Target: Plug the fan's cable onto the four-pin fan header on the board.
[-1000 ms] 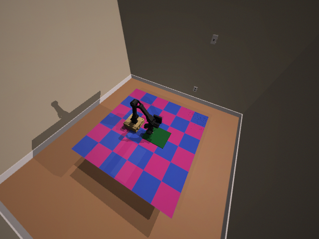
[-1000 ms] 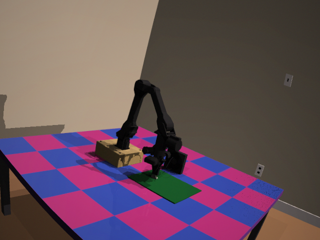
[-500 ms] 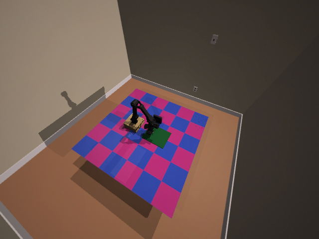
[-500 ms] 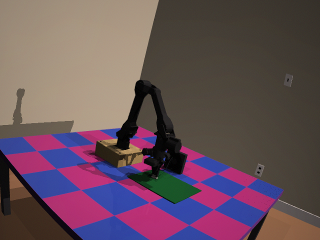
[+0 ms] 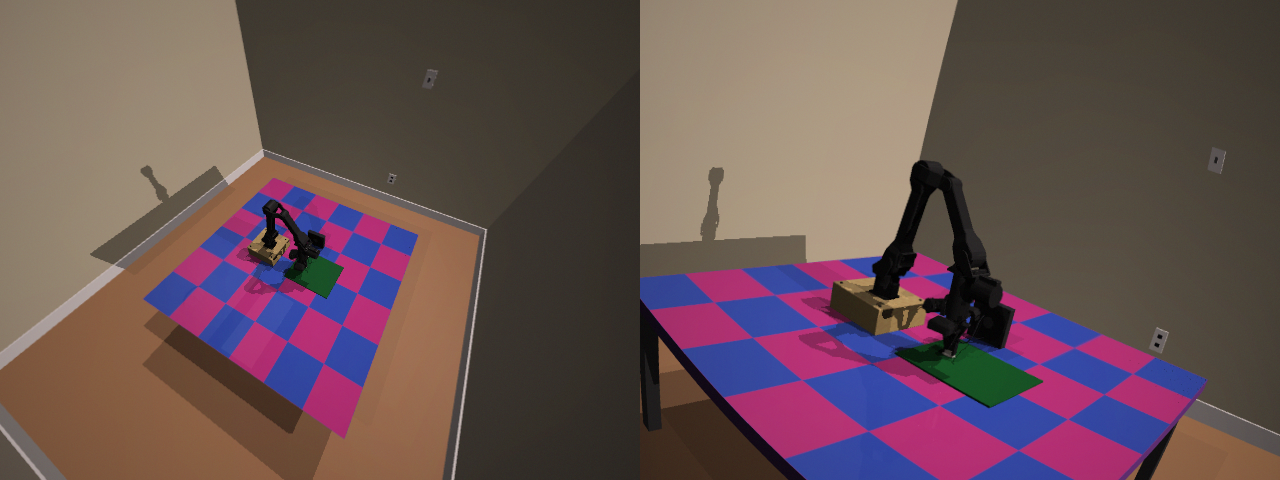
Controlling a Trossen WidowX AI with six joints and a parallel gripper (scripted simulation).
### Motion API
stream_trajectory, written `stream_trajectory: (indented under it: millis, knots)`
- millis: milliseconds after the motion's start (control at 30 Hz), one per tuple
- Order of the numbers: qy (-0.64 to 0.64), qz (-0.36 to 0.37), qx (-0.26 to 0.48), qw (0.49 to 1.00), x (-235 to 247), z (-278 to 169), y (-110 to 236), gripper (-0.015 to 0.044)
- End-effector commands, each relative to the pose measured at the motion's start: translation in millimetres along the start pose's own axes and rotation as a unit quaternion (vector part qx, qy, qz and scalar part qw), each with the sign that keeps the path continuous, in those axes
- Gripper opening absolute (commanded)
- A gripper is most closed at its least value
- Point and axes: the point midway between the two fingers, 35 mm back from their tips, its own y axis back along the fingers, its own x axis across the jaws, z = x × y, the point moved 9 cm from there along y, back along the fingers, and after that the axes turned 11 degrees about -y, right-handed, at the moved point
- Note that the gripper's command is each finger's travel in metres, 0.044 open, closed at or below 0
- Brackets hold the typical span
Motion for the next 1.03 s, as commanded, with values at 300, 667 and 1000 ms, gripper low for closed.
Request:
stream_trajectory:
  millis: [300, 667, 1000]
  knots:
    - [0.000, 0.001, 0.000, 1.000, 0, -2, 27, 0.0260]
    - [0.000, 0.003, -0.001, 1.000, 5, 7, 57, 0.0260]
    - [0.000, 0.005, -0.005, 1.000, 43, 111, 56, 0.0260]
